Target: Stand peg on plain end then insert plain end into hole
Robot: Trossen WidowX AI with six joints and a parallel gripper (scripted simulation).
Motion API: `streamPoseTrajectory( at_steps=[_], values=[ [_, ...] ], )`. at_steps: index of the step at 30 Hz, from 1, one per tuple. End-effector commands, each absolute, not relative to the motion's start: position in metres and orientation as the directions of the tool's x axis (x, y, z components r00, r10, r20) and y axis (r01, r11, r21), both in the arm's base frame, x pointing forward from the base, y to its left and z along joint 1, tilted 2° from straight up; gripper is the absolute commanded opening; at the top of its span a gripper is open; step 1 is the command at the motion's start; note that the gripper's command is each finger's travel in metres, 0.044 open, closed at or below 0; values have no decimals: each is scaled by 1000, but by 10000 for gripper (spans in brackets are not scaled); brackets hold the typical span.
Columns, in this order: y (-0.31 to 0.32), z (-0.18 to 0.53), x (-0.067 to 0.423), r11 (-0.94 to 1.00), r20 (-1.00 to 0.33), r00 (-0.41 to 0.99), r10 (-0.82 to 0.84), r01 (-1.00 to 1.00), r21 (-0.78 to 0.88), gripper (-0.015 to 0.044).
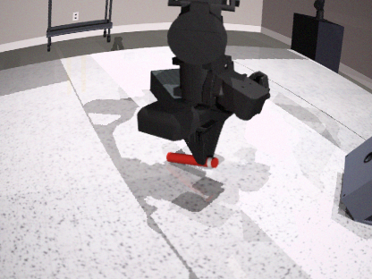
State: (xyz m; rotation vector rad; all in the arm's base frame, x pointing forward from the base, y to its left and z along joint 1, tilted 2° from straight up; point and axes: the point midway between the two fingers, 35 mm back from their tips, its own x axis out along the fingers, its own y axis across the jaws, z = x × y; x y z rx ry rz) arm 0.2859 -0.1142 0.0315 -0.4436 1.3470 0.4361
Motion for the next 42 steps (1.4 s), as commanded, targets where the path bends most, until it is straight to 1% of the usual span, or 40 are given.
streamPoseTrajectory(
  at_steps=[1,21,42],
  values=[
    [-114,33,283,837,-979,194,65,-544,-52,49],
    [-120,40,273,837,-931,330,156,-544,-53,49],
    [-127,46,262,837,-851,463,247,-545,-53,49]
  ],
)
